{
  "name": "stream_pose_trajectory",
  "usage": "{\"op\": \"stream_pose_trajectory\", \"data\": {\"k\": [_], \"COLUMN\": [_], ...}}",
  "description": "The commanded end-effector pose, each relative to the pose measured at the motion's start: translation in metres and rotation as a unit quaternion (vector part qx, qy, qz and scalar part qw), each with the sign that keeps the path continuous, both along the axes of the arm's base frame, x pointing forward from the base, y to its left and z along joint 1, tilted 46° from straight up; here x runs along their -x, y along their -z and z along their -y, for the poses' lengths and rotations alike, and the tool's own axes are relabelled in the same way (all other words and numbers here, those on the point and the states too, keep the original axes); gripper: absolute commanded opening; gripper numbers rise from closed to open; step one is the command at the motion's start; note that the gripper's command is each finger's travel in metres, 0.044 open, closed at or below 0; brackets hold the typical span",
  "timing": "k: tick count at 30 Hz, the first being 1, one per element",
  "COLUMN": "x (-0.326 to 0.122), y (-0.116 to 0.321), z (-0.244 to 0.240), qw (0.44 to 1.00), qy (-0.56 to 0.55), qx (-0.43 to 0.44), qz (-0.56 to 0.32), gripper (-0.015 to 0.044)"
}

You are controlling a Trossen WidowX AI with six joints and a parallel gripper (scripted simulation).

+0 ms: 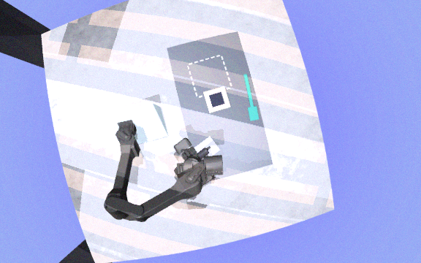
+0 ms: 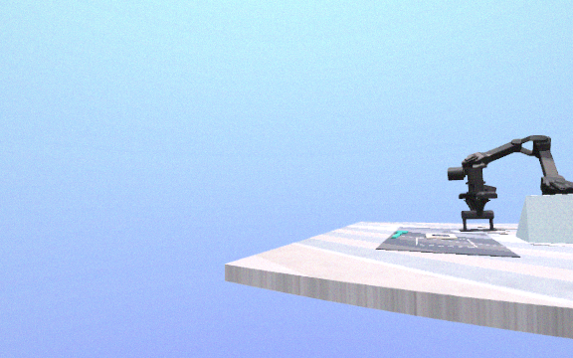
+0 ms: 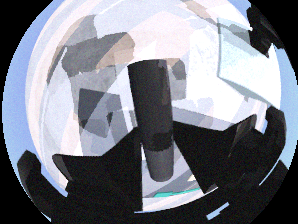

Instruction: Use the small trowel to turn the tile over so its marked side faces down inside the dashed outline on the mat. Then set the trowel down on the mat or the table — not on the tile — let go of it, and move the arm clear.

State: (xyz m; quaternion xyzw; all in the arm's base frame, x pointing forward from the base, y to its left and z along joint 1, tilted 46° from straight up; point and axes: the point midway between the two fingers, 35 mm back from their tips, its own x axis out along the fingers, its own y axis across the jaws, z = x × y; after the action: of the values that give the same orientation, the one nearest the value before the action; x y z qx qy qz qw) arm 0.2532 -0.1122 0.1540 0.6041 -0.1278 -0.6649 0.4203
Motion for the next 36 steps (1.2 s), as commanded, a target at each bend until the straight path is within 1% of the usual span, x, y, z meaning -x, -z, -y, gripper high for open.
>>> {"op": "stream_pose_trajectory", "data": {"k": [1, 7, 14, 19, 20, 36], "x": [0.0, 0.0, 0.0, 0.0, 0.0, 0.0], "y": [0.0002, 0.0002, 0.0002, 0.0002, 0.0002, 0.0002], "z": [0.0004, 0.0004, 0.0004, 0.0004, 0.0004, 0.0004], "qw": [0.997, 0.989, 0.988, 0.988, 0.988, 0.988], "qy": [0.05, 0.105, 0.107, 0.107, 0.107, 0.107], "qx": [-0.007, -0.013, -0.013, -0.013, -0.013, -0.013], "qz": [0.051, 0.108, 0.109, 0.109, 0.109, 0.109], "gripper": [0.013, 0.013, 0.013, 0.0261, 0.027, 0.027]}}
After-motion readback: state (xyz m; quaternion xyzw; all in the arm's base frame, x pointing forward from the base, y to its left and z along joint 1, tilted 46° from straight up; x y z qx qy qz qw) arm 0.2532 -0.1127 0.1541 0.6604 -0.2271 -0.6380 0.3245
